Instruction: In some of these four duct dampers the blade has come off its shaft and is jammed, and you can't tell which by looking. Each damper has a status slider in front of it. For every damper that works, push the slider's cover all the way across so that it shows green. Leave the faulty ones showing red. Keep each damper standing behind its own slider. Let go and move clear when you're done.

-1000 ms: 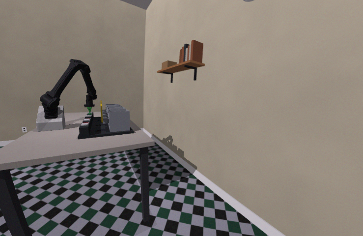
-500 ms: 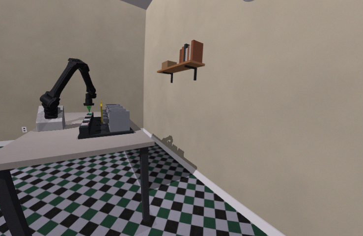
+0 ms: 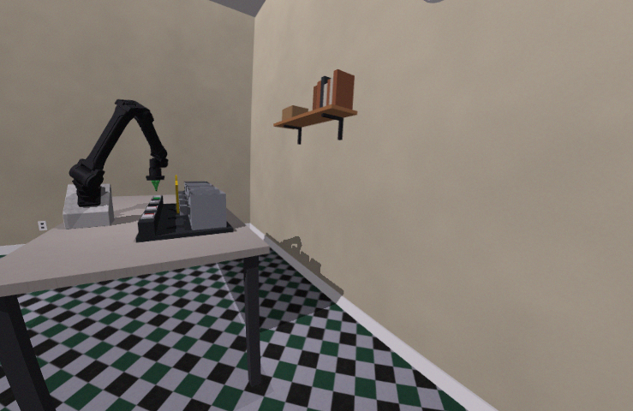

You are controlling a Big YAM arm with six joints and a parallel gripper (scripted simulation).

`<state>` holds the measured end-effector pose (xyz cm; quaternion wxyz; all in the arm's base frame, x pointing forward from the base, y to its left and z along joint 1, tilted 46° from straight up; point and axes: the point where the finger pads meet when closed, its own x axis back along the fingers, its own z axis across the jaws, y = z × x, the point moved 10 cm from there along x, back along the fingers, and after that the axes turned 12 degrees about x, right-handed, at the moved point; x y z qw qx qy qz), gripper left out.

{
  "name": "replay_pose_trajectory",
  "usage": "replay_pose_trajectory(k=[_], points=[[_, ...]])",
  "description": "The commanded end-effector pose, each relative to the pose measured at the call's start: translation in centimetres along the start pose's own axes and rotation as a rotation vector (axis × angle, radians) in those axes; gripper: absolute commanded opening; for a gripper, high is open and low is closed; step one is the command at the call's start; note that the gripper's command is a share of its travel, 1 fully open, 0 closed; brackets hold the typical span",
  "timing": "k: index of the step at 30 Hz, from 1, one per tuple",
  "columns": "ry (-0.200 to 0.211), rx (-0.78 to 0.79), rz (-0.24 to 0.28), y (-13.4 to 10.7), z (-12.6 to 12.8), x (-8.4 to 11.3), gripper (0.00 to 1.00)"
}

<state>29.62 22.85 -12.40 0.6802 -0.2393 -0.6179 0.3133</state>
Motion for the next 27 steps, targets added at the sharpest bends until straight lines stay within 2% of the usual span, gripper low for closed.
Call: replay_pose_trajectory(k=[1,11,12,13,16,24,26,27], points=[[-0.032,-0.037,-0.036,0.4,-1.7,2.2,0.00],[-0.032,-0.038,-0.039,0.1,-1.8,2.2,0.00],[-0.009,-0.026,-0.022,-0.7,-1.0,1.1,0.00],[-0.005,-0.015,-0.018,-1.2,-0.6,0.7,0.00],[-0.013,-0.021,-0.023,-3.0,-0.3,0.7,0.00],[-0.012,-0.021,-0.018,-11.4,1.7,0.3,0.00],[-0.012,-0.021,-0.018,-11.4,1.7,0.3,0.00],[-0.012,-0.020,-0.017,-13.3,2.2,0.2,0.00]])
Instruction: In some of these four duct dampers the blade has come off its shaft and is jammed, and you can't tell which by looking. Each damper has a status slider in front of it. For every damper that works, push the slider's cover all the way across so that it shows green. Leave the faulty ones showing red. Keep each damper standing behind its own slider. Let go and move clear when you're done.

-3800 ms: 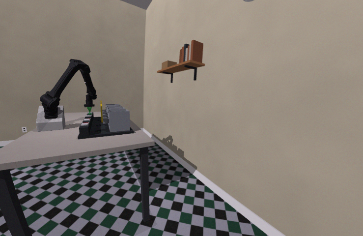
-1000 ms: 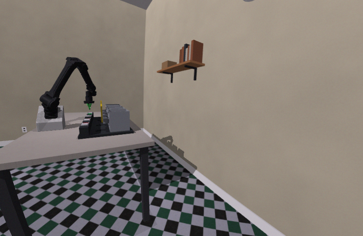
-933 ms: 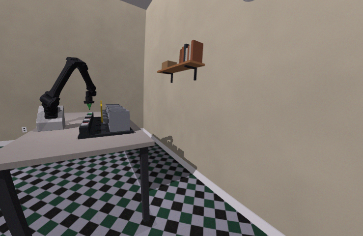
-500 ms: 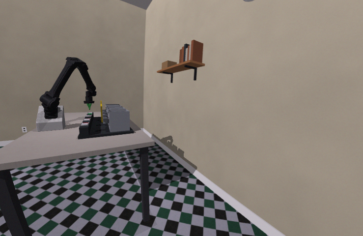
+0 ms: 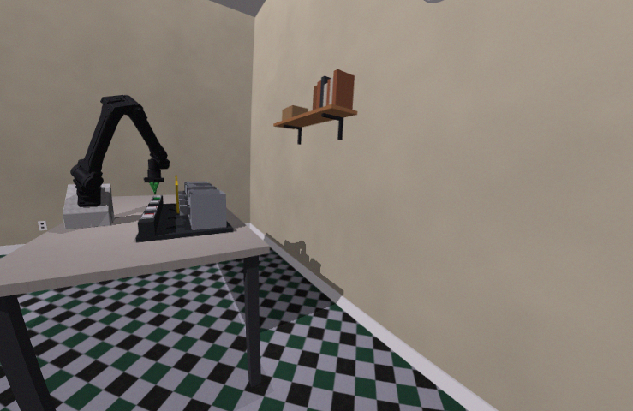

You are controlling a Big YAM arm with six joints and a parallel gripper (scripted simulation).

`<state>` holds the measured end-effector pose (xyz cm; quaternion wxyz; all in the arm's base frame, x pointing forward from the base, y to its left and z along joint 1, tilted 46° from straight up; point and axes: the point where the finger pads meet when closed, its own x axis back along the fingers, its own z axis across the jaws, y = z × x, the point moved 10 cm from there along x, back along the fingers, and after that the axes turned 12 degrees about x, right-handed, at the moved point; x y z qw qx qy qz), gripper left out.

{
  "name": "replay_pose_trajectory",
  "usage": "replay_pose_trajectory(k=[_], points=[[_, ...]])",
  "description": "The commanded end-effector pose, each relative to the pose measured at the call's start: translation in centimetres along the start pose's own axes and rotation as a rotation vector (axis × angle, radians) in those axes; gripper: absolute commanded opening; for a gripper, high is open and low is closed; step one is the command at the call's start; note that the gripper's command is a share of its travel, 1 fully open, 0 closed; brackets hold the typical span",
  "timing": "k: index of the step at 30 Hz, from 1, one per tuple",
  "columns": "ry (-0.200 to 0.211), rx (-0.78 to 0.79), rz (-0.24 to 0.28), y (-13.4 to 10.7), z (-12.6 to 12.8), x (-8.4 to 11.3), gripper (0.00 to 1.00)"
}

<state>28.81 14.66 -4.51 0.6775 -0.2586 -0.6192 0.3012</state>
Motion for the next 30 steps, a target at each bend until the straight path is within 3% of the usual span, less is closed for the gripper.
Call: replay_pose_trajectory(k=[1,3,14,16,18,22,26,30], points=[[-0.024,0.023,-0.025,-4.0,0.2,0.6,0.00],[-0.008,0.037,-0.013,-5.9,0.7,0.5,0.00],[-0.006,0.039,-0.011,-17.7,3.1,0.1,0.00],[-0.006,0.039,-0.011,-17.7,3.1,0.1,0.00],[-0.005,0.040,-0.011,-21.1,3.8,0.0,0.00],[-0.005,0.040,-0.012,-24.9,4.5,-0.1,0.00],[-0.040,0.003,-0.016,-29.3,3.7,0.7,0.00],[-0.041,0.003,-0.012,-31.7,4.3,0.7,0.00]])
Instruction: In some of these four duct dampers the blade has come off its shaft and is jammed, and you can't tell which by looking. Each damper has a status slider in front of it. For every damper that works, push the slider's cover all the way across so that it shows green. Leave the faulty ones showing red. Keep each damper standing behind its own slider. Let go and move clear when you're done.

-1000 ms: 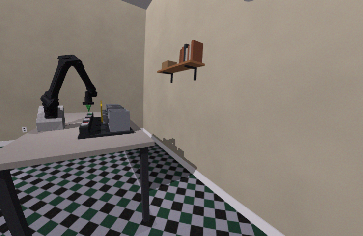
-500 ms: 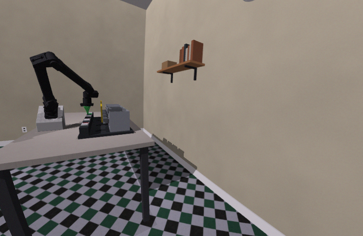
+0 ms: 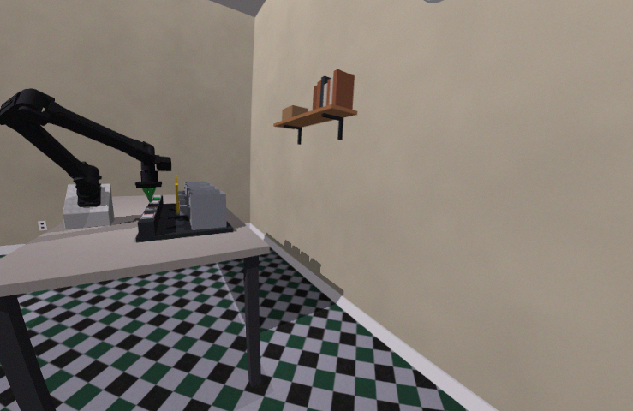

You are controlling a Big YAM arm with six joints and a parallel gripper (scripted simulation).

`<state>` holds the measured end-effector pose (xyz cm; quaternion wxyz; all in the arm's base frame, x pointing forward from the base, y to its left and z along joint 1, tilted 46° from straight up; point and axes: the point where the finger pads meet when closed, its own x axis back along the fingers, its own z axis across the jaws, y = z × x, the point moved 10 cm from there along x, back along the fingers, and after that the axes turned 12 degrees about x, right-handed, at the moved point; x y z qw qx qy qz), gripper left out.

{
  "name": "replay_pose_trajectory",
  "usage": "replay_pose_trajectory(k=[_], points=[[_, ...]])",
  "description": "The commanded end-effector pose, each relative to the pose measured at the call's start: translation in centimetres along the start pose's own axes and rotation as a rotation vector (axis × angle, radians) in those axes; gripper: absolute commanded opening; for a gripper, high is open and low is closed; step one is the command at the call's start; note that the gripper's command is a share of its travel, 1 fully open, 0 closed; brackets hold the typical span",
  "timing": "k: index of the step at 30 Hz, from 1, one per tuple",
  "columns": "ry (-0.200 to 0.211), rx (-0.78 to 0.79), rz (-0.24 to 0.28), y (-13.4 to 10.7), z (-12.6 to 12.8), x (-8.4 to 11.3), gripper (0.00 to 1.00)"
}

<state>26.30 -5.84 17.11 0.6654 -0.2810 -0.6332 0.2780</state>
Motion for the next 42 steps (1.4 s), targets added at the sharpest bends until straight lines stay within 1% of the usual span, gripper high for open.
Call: replay_pose_trajectory(k=[1,3,4,6,9,42], points=[[-0.031,0.077,-0.009,-2.4,-0.9,1.0,0.00],[-0.031,0.077,-0.009,-2.4,-0.9,1.0,0.00],[-0.009,0.143,-0.011,-0.5,0.1,0.2,0.00],[-0.008,0.144,-0.011,-0.5,0.1,0.2,0.00],[-0.013,0.122,-0.009,-1.1,-0.2,0.4,0.00],[-0.013,0.120,-0.009,-1.1,-0.2,0.4,0.00]])
